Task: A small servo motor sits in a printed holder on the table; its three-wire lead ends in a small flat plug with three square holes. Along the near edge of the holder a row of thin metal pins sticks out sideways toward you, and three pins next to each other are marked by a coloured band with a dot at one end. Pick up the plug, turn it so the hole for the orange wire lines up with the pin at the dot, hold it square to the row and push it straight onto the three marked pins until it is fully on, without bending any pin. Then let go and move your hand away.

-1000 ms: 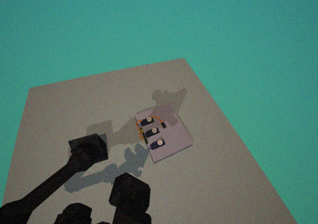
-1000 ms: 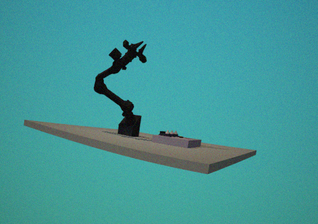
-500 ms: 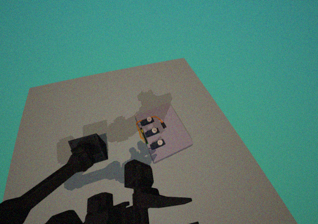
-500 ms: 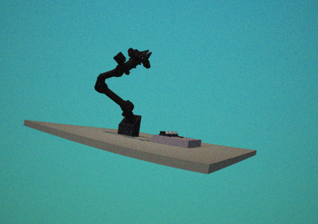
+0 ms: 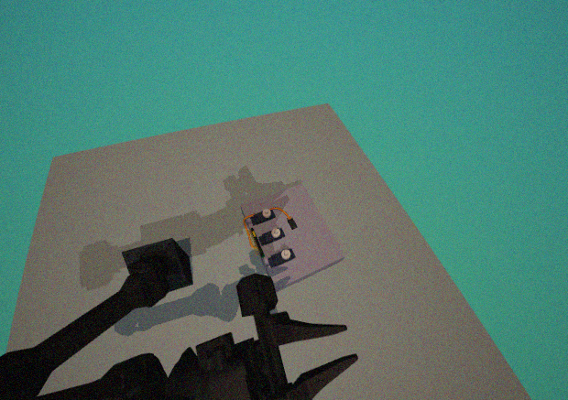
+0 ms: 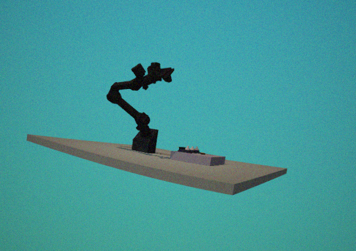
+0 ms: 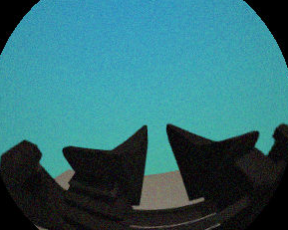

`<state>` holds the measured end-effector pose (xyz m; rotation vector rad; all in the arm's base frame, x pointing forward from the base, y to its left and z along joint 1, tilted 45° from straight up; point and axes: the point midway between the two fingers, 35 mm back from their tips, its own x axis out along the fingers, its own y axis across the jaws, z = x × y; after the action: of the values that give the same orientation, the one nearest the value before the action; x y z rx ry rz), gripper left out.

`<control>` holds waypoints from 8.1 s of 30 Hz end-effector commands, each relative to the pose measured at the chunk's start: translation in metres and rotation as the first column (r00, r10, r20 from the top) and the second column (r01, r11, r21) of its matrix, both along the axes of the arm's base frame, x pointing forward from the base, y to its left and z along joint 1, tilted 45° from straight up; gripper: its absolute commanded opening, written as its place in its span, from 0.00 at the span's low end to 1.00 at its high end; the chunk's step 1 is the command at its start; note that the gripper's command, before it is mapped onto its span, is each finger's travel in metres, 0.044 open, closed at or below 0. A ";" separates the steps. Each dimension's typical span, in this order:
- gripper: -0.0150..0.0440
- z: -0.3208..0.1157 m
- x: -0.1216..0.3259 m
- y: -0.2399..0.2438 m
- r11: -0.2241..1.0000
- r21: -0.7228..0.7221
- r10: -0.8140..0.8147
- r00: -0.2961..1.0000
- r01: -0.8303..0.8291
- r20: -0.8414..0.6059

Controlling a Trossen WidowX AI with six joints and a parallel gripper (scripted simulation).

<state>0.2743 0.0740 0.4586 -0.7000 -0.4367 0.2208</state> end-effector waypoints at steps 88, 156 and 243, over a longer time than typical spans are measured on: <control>0.45 -0.344 0.148 -0.023 0.736 -0.676 -0.665 0.226 0.038 -0.712; 0.32 -0.501 0.133 -0.019 -0.014 -0.587 -0.917 0.244 -0.810 -0.314; 0.25 -0.465 -0.080 -0.033 -0.866 0.311 -0.489 0.529 -0.392 -0.693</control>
<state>0.1950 0.0494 -0.0006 1.7258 -0.5137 -1.6717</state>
